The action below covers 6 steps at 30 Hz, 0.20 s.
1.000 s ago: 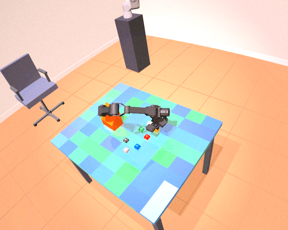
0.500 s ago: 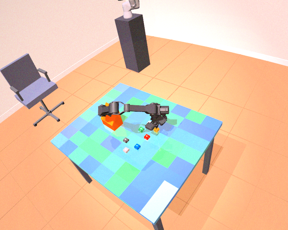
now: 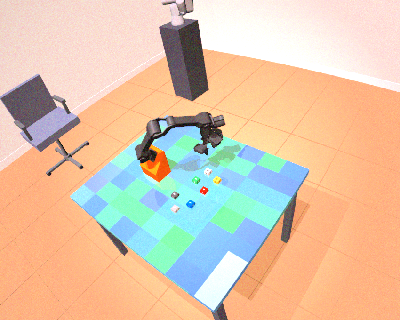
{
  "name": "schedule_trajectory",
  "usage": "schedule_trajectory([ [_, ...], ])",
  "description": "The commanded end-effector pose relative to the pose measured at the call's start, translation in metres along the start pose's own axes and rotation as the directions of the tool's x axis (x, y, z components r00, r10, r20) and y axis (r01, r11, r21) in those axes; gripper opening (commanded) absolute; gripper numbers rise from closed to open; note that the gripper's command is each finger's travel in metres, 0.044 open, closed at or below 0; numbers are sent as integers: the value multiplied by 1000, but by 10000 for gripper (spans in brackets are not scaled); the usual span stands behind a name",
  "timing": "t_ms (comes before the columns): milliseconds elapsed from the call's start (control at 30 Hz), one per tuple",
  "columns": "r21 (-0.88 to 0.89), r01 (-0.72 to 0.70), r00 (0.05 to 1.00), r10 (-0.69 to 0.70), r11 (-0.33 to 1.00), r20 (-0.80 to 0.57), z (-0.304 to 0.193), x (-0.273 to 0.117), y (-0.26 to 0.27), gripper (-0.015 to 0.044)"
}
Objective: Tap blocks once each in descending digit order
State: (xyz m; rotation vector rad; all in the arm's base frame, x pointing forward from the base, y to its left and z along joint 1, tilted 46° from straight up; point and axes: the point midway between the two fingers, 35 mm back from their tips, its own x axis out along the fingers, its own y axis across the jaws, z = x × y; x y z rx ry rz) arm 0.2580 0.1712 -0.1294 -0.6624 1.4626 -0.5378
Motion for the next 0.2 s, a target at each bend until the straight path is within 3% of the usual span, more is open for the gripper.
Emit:
schedule_trajectory([
  [0,13,20,1000,-20,1000,-22,-27,-6,5,400],
  [167,13,20,1000,-20,1000,-22,-27,-6,5,400],
])
